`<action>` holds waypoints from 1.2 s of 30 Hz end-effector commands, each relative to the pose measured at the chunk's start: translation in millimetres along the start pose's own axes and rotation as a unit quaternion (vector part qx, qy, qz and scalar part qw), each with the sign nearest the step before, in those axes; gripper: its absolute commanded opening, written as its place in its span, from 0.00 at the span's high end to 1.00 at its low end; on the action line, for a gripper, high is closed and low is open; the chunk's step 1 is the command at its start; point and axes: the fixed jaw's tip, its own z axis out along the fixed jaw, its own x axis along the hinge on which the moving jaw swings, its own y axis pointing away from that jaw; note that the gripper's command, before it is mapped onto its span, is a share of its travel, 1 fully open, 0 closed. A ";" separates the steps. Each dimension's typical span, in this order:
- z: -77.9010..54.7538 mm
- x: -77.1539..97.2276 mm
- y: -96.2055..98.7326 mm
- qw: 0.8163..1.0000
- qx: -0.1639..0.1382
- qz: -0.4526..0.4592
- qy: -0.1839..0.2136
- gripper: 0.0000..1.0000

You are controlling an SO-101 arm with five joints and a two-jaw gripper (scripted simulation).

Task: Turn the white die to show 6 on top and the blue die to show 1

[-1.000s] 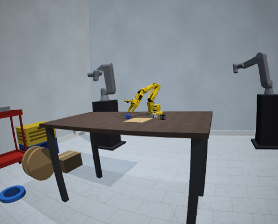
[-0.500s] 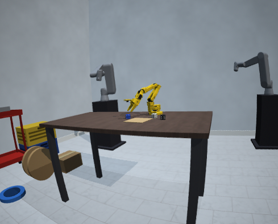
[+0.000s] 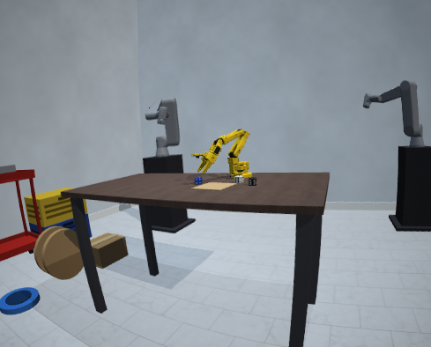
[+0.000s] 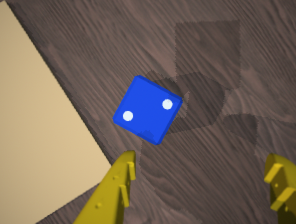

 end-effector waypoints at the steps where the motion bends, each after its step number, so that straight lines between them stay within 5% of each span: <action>1: -3.3 -8.0 -2.1 1.000 0.003 0.001 -0.023 0.65; 36: -6.9 -5.7 6.2 1.000 -0.009 -0.016 -0.022 0.65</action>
